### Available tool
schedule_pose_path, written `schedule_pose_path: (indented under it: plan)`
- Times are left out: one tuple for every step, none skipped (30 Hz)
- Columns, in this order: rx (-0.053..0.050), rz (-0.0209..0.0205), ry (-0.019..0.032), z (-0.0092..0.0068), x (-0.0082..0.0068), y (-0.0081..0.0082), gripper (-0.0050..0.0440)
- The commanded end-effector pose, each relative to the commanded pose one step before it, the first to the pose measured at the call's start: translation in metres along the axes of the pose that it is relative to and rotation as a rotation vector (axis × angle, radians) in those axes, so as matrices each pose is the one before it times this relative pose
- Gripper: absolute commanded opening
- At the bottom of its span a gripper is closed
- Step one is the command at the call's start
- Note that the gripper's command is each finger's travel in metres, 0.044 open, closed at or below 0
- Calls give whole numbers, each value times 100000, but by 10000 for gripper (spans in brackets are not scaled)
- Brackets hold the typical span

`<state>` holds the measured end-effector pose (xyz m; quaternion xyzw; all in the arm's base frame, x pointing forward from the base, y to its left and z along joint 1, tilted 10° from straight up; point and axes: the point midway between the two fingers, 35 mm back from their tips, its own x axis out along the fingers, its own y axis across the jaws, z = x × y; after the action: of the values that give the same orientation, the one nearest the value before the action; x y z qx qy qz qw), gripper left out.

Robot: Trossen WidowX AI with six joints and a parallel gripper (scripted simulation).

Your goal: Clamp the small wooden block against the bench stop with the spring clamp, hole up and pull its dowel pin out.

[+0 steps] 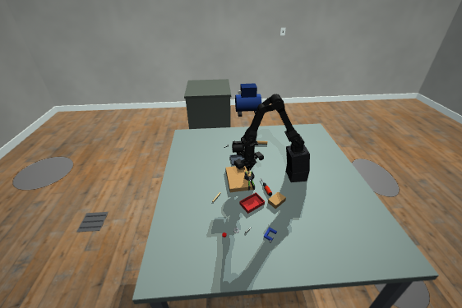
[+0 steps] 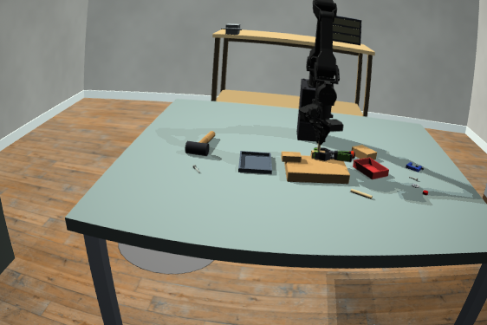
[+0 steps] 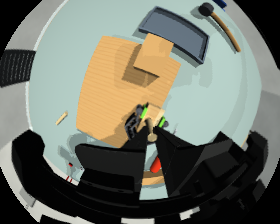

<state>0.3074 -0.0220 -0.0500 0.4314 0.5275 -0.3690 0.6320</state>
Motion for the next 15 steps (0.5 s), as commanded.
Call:
schedule_pose_path:
  plan:
    - [-331,115,-134,31,-158,39,0]
    - [0,0,0,0,-13,0,0]
    - [0,0,0,0,-13,0,0]
    - [0,0,0,0,-13,0,0]
    - [0,0,0,0,0,0,0]
    - [0,0,0,0,0,0,0]
    - [0,0,0,0,-13,0,0]
    - [0,0,0,0,-13,0,0]
    - [0,0,0,0,-13,0,0]
    - [0,0,0,0,-13,0,0]
    - [0,0,0,0,-13,0,0]
    - [0,0,0,0,-13,0,0]
    - [0,0,0,0,-13,0,0]
    - [0,0,0,0,-13,0,0]
    - [0,0,0,0,-13,0,0]
